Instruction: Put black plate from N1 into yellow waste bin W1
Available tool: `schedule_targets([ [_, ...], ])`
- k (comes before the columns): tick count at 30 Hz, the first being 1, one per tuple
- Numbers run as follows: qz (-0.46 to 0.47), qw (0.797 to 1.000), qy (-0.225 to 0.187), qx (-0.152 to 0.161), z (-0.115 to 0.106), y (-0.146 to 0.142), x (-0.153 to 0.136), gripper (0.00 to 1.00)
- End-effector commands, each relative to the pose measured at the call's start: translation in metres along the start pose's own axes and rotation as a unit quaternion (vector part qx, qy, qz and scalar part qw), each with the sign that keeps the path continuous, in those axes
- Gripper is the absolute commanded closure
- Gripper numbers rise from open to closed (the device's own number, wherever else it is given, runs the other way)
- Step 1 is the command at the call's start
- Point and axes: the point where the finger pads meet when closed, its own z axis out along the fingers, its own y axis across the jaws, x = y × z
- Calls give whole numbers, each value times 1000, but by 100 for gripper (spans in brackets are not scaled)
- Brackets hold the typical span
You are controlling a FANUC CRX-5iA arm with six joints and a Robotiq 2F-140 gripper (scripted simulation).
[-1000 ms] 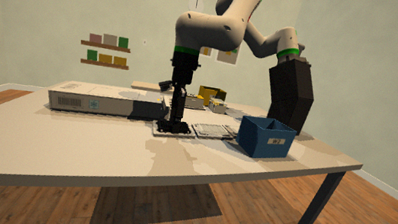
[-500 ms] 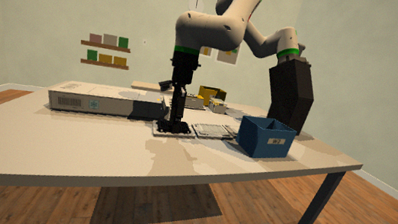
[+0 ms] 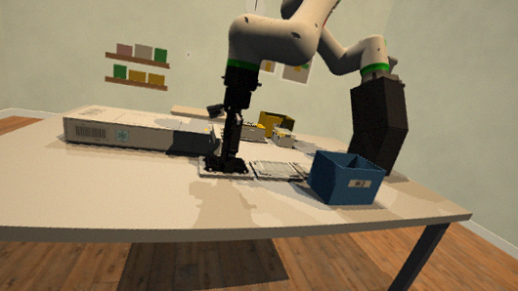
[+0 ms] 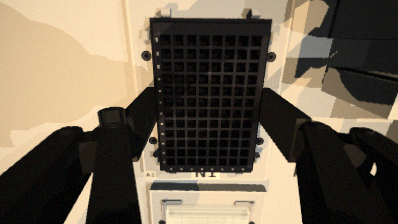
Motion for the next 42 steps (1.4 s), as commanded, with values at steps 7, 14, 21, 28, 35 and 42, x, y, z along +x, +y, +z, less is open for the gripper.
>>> schedule_targets([
  [7, 0, 1000, 1, 0, -3, 0, 1, 90],
  [14, 0, 1000, 1, 0, -5, 0, 1, 90],
  [21, 0, 1000, 1, 0, -7, 0, 1, 90],
  [28, 0, 1000, 1, 0, -9, 0, 1, 90],
  [35, 0, 1000, 1, 0, -18, 0, 1, 90],
  [42, 0, 1000, 1, 0, -26, 0, 1, 90],
])
